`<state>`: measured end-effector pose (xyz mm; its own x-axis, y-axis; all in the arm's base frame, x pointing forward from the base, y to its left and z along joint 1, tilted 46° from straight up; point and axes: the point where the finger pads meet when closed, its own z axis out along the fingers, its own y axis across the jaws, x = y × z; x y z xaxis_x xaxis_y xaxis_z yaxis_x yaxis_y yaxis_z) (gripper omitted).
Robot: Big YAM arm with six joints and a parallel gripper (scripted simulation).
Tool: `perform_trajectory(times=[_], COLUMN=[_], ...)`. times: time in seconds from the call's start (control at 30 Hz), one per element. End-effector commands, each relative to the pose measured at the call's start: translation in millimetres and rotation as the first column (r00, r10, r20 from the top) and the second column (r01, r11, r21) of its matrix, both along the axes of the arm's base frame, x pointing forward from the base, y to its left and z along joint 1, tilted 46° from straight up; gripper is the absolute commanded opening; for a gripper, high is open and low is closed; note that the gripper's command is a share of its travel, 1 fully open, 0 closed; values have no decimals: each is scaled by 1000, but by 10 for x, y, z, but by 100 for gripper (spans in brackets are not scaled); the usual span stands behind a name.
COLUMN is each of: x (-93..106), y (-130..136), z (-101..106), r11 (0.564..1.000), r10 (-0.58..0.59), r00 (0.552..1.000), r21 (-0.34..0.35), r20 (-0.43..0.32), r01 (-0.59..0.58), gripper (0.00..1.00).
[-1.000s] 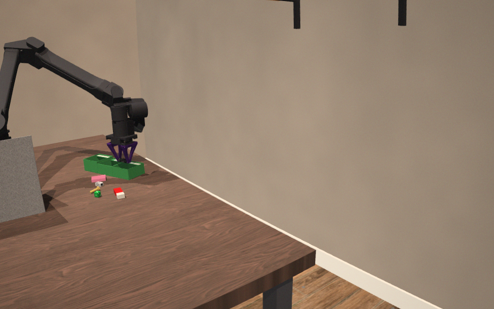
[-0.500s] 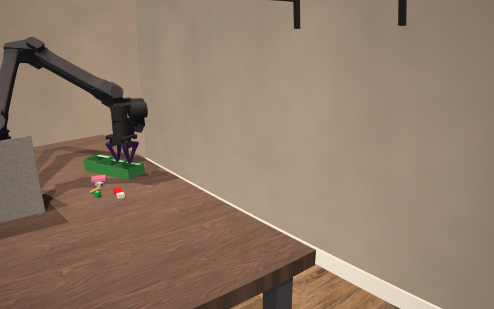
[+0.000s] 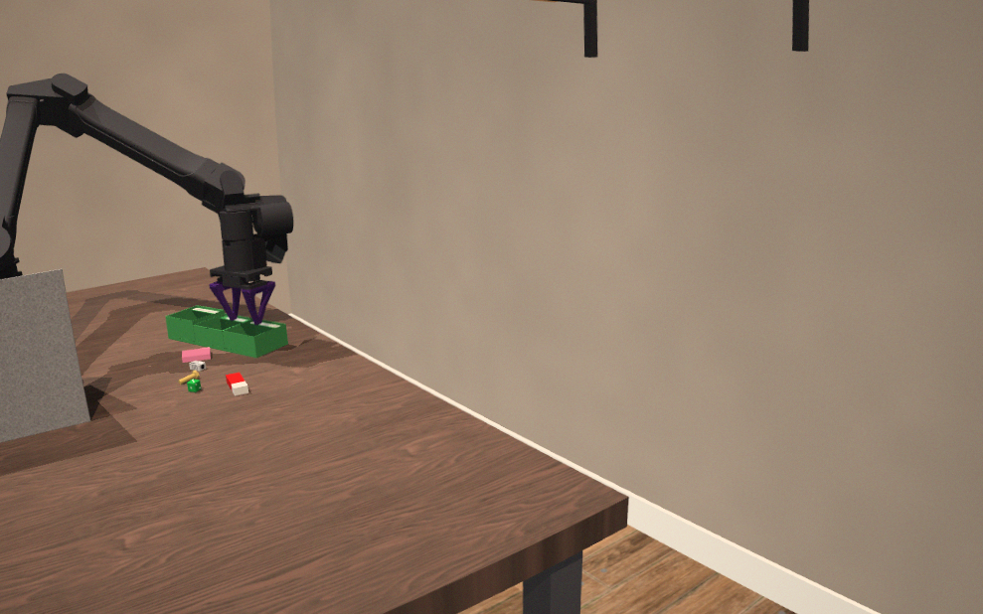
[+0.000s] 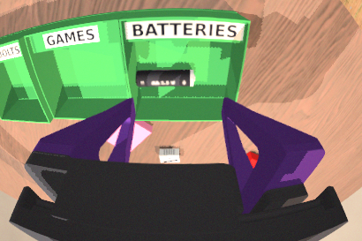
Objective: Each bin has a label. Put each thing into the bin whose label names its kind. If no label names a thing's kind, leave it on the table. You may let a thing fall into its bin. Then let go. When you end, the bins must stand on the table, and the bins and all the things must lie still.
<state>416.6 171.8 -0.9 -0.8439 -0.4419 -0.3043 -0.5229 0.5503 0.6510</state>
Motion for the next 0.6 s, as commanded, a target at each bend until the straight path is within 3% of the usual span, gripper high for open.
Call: perform_trajectory(times=[0.0,0.1,0.17,0.23,0.33,0.47,0.5,0.57], x=[255,261,226,47,175,153,84,-30], y=[-210,-237,-244,-257,-215,-164,-304,-405], z=[299,321,185,81,162,190,170,84], r11=[1000,1000,1000,1000,1000,1000,997,989], r10=[-25,-24,-25,-25,-17,-13,-75,-144], r00=[998,998,999,1000,999,999,997,987], r21=[4,4,1,-2,1,1,-6,-24], r20=[65,65,34,-5,30,34,1,-70], r01=[24,24,25,25,17,13,75,143], gripper=[65,65,65,65,65,65,29,29])
